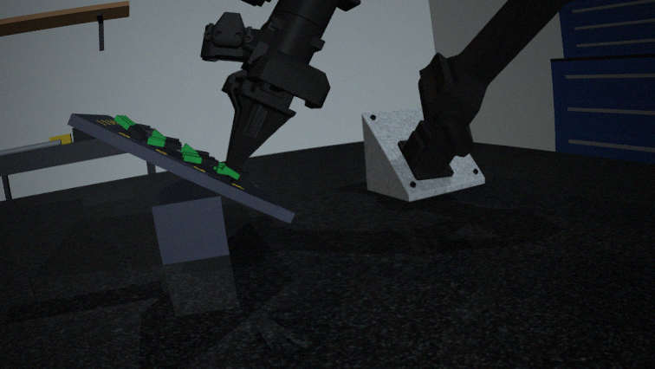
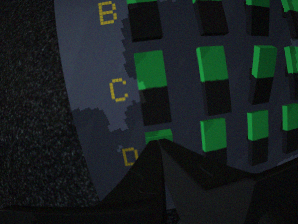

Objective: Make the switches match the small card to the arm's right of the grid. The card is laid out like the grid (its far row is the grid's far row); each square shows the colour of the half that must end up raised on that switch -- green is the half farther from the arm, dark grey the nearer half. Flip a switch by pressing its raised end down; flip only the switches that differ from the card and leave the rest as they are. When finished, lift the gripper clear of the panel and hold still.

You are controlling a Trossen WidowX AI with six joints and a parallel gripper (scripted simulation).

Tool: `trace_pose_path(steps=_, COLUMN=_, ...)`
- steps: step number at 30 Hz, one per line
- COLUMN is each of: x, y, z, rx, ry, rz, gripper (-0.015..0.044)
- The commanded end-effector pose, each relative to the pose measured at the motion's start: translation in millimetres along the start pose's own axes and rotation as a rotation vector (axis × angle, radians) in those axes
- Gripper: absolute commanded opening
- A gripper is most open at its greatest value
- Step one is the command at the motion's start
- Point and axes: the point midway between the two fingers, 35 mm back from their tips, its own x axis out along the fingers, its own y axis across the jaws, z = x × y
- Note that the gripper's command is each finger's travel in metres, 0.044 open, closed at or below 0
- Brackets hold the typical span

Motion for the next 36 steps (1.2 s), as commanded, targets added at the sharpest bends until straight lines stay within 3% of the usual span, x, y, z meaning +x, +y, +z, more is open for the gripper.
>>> trace_pose_path(steps=1, x=1, y=-1, z=0, rx=0.006, ry=0.002, rz=-0.004, gripper=0.0)
trace_pose_path(steps=18, x=3, y=-1, z=0, rx=0.006, ry=0.002, rz=-0.004, gripper=0.0)
trace_pose_path(steps=25, x=-59, y=-2, z=-3, rx=0.007, ry=-0.021, rz=-0.007, gripper=0.0)
trace_pose_path(steps=30, x=-62, y=-2, z=-2, rx=0.007, ry=-0.022, rz=-0.007, gripper=0.0)
trace_pose_path(steps=36, x=-69, y=-38, z=38, rx=0.005, ry=-0.023, rz=-0.009, gripper=0.0)
